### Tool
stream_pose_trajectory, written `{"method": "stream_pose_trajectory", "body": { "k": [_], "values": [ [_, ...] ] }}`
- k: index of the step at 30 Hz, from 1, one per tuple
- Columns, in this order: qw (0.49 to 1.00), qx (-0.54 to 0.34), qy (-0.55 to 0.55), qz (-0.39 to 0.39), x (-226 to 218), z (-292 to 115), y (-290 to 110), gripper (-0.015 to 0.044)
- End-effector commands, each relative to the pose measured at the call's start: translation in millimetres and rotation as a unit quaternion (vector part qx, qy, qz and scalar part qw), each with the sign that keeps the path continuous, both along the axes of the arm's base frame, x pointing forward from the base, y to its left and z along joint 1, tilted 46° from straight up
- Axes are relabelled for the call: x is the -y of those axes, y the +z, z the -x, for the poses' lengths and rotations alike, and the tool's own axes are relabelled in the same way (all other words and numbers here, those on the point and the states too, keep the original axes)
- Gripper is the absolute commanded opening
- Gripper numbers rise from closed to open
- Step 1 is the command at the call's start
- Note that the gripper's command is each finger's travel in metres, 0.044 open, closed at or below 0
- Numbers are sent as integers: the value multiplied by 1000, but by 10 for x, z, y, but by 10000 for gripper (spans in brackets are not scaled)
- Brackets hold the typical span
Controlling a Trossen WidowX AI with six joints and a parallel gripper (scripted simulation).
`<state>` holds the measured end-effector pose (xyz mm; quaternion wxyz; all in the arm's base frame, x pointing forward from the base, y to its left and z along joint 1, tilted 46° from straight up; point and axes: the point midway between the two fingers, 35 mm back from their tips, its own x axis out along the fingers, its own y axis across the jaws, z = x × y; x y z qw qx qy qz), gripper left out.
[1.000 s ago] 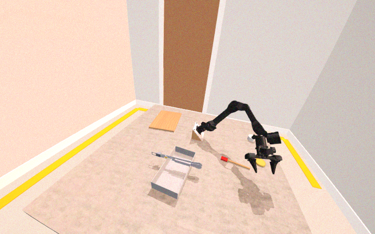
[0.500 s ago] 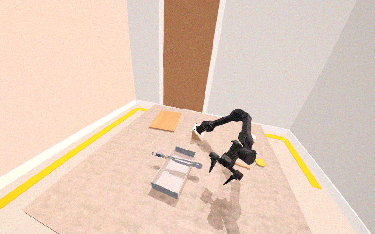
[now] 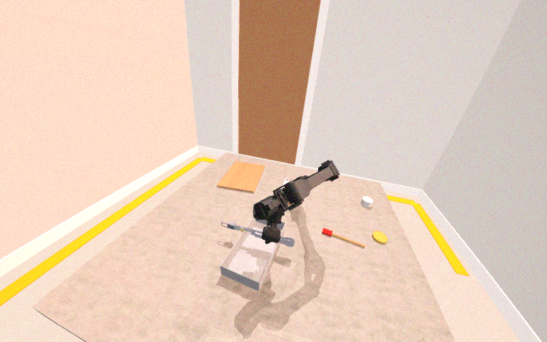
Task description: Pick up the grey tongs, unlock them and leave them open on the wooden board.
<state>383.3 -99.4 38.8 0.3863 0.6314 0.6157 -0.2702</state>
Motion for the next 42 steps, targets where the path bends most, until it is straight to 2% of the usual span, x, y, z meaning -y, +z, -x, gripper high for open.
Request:
{"method": "stream_pose_trajectory", "body": {
  "k": [1, 23, 42],
  "values": [
    [991, -72, -72, -89, 203, 189, -197, 440],
    [990, -76, -76, -94, 258, 97, -249, 440],
    [990, -76, -77, -94, 57, 55, -462, 440]
  ]
}}
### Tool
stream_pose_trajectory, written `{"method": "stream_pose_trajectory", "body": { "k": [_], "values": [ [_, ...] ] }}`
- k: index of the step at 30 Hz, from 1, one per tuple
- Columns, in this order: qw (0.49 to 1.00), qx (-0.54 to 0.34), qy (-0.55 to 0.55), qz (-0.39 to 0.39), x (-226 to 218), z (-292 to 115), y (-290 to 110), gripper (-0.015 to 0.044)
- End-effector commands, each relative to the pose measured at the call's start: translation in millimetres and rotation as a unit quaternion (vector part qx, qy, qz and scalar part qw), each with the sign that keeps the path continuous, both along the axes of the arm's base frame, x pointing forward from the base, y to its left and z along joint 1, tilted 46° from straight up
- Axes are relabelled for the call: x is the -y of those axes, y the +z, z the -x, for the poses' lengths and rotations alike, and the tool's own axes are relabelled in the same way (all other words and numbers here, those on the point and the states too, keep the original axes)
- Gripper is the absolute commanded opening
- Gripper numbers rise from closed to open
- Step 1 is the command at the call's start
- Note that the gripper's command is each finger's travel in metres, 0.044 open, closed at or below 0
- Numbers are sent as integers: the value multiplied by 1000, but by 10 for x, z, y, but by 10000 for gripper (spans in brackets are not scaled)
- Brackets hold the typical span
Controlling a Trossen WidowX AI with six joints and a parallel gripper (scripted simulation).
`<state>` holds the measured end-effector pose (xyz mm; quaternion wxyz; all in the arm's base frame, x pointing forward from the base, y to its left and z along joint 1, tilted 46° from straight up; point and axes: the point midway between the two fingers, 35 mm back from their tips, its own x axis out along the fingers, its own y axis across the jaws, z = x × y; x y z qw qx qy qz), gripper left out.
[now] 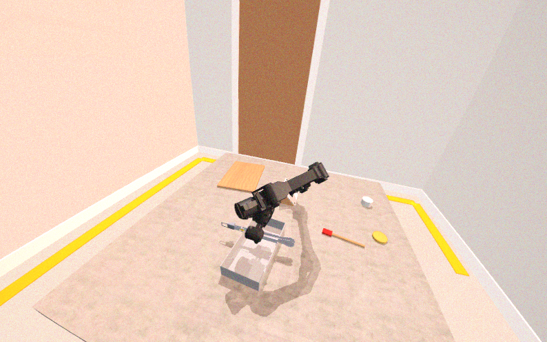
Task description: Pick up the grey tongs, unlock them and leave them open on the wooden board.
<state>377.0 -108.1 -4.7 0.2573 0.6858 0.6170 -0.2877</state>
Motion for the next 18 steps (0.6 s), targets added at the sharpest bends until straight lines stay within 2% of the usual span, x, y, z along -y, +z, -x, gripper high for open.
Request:
{"method": "stream_pose_trajectory", "body": {
  "k": [1, 18],
  "values": [
    [1000, 0, -3, -2, -42, -10, -39, 440],
    [1000, 1, -2, -3, -243, -22, -231, 440]
  ]
}}
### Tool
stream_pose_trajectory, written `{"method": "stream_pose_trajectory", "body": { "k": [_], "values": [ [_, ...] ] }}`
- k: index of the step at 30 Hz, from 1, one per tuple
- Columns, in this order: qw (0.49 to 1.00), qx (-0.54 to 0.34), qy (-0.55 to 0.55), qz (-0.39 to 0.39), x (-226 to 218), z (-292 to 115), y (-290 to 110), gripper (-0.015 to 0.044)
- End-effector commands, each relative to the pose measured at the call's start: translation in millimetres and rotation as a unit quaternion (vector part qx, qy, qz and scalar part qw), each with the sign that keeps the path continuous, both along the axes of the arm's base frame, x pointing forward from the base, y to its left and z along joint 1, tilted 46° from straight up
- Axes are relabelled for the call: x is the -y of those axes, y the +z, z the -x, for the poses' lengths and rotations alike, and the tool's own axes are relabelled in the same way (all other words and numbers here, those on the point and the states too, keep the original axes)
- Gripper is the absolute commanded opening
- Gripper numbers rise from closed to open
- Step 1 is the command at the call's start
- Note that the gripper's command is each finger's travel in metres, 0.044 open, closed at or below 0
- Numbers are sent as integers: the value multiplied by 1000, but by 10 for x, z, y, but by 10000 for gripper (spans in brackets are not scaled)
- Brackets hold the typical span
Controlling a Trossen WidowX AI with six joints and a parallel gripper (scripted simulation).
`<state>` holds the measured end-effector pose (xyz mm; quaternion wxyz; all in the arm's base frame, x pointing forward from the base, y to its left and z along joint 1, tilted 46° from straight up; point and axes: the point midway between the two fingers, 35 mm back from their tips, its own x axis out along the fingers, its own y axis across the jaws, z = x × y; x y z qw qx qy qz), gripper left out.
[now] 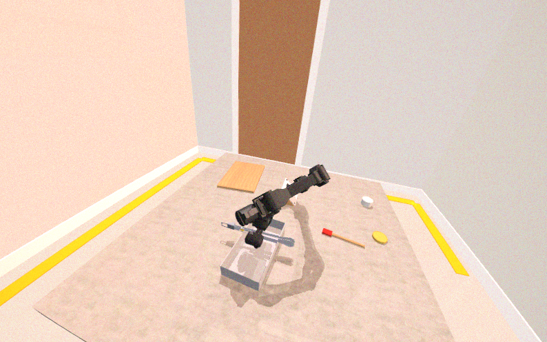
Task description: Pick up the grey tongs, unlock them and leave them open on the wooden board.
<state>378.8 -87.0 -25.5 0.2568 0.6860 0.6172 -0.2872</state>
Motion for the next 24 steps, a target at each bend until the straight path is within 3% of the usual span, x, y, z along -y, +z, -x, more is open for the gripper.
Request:
{"method": "stream_pose_trajectory", "body": {
  "k": [1, 7, 18, 24],
  "values": [
    [1000, 1, -2, -2, -43, -4, -34, 440],
    [1000, 1, -2, -3, -107, -3, -92, 440],
    [1000, 0, 0, -1, -83, 1, -75, 151],
    [1000, 0, 0, -1, -83, 1, -75, 111]
  ]
}}
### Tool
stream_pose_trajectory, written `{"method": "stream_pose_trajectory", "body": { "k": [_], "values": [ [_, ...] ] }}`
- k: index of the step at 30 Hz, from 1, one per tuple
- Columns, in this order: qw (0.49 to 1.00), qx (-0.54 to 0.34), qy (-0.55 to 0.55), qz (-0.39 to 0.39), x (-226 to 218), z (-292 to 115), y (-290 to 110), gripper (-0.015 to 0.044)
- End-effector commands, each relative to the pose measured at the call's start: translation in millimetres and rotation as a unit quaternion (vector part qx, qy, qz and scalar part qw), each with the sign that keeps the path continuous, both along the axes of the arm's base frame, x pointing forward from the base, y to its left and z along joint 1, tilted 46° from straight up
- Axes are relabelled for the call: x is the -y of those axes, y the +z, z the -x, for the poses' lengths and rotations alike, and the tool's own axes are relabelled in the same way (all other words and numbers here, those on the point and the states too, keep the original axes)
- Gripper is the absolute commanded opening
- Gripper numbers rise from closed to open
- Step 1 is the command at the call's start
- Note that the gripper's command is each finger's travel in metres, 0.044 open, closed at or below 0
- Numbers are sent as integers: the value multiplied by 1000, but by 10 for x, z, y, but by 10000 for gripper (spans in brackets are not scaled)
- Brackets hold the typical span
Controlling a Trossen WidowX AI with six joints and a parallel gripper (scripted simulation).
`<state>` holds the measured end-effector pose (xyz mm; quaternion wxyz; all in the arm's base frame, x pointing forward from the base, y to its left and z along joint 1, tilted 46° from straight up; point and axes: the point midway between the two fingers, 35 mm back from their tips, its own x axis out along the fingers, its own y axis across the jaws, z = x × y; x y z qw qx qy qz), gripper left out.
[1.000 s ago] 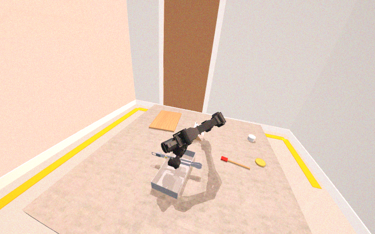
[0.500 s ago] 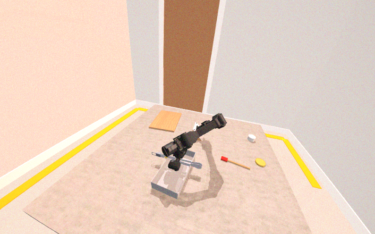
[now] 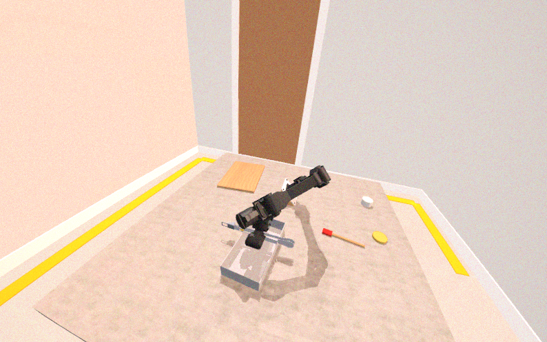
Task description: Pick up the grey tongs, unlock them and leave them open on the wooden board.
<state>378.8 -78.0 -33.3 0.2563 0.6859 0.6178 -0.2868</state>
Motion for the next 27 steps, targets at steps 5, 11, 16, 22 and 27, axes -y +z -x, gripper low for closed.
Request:
{"method": "stream_pose_trajectory", "body": {
  "k": [5, 11, 16, 22, 27],
  "values": [
    [1000, 0, 0, 0, 7, 2, 2, 78],
    [1000, 0, 0, 0, 7, 2, 2, 38],
    [1000, 0, 0, 0, 7, 2, 2, -74],
    [1000, 0, -2, 0, 226, 19, 215, -150],
    [1000, 1, -3, -1, 361, 44, 357, -150]
  ]
}}
